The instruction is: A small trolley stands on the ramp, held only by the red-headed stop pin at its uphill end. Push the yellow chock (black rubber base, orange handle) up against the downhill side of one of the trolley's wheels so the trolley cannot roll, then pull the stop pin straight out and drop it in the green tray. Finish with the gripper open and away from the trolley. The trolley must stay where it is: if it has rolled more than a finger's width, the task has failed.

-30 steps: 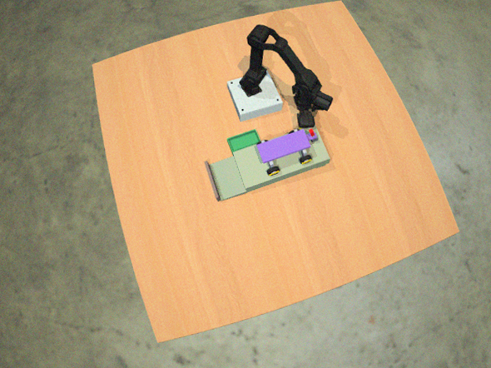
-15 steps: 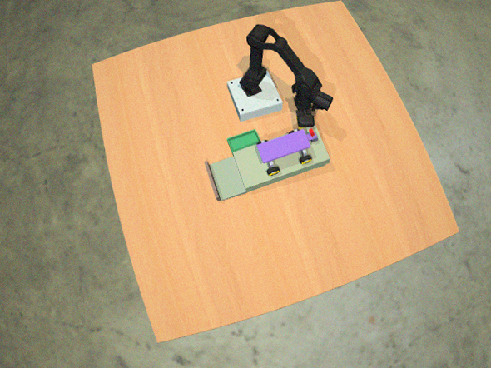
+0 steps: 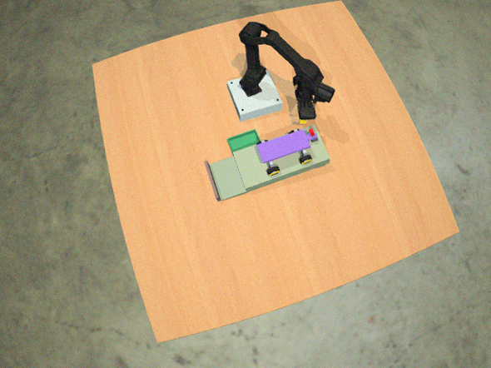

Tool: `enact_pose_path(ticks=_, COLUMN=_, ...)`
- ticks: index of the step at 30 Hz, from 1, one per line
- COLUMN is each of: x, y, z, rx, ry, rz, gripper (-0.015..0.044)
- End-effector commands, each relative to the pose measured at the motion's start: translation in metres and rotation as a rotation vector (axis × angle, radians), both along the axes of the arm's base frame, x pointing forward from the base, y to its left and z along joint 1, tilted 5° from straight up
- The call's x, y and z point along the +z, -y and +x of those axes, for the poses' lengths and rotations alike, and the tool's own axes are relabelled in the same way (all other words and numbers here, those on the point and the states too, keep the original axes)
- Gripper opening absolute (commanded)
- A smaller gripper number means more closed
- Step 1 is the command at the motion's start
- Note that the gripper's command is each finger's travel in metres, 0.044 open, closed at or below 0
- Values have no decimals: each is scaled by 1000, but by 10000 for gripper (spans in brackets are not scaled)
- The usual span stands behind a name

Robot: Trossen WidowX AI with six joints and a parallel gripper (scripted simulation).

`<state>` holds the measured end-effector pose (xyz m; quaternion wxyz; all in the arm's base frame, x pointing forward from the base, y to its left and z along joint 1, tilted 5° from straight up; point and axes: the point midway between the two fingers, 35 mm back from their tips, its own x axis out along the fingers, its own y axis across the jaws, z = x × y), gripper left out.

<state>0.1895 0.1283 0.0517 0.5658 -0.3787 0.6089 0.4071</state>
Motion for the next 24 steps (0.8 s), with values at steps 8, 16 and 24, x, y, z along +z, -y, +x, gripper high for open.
enact_pose_path(ticks=8, x=40, y=0, z=3, rx=-1, ry=7, rz=0, gripper=0)
enact_pose_path(ticks=16, x=69, y=0, z=6, rx=-1, ry=7, rz=-1, gripper=0)
enact_pose_path(ticks=24, x=88, y=1, z=9, rx=-1, ry=7, rz=-1, gripper=0)
